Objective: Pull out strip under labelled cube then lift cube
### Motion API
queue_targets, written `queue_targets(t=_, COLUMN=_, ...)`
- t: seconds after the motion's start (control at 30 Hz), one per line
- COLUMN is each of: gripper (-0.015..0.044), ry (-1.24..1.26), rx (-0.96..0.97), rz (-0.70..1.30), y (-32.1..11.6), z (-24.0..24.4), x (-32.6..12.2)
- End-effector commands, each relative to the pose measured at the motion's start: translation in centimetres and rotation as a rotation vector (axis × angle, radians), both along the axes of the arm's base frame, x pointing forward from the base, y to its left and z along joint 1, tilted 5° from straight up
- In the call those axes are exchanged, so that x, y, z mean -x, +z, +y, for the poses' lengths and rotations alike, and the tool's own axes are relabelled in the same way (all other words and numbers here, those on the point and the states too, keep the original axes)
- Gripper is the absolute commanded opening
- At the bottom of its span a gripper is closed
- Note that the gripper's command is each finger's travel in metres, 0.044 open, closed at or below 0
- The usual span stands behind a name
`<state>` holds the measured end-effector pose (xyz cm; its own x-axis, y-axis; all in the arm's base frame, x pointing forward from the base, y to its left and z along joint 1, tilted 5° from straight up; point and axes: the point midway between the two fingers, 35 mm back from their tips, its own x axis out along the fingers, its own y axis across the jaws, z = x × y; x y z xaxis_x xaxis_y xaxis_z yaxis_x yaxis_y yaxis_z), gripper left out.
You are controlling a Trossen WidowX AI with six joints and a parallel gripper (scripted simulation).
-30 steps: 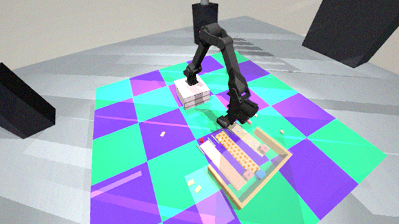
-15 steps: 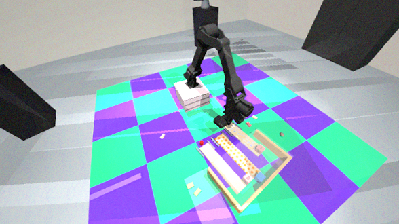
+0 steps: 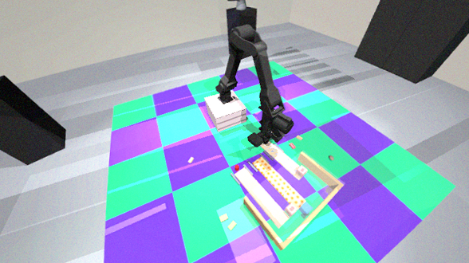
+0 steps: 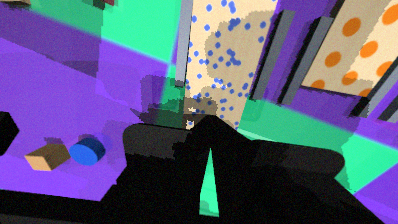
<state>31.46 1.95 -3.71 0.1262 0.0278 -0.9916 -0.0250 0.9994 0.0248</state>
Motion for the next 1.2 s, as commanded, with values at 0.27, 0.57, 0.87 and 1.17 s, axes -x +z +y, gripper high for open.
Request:
queue_targets(t=0.27, gripper=0.0000, ry=-0.003, rx=0.000, rz=0.023, y=-0.7, z=0.0, x=2.4)
queue_targets(t=0.57, gripper=0.0000, ry=-0.003, rx=0.000, rz=0.024, y=-0.8, z=0.1, x=3.8)
queue_targets(t=0.87, gripper=0.0000, ry=-0.003, rx=0.000, rz=0.026, y=-1.0, z=0.1, x=5.1)
queue_targets(t=1.17, gripper=0.0000, ry=-0.003, rx=0.000, rz=0.027, y=-1.1, z=0.1, x=6.5)
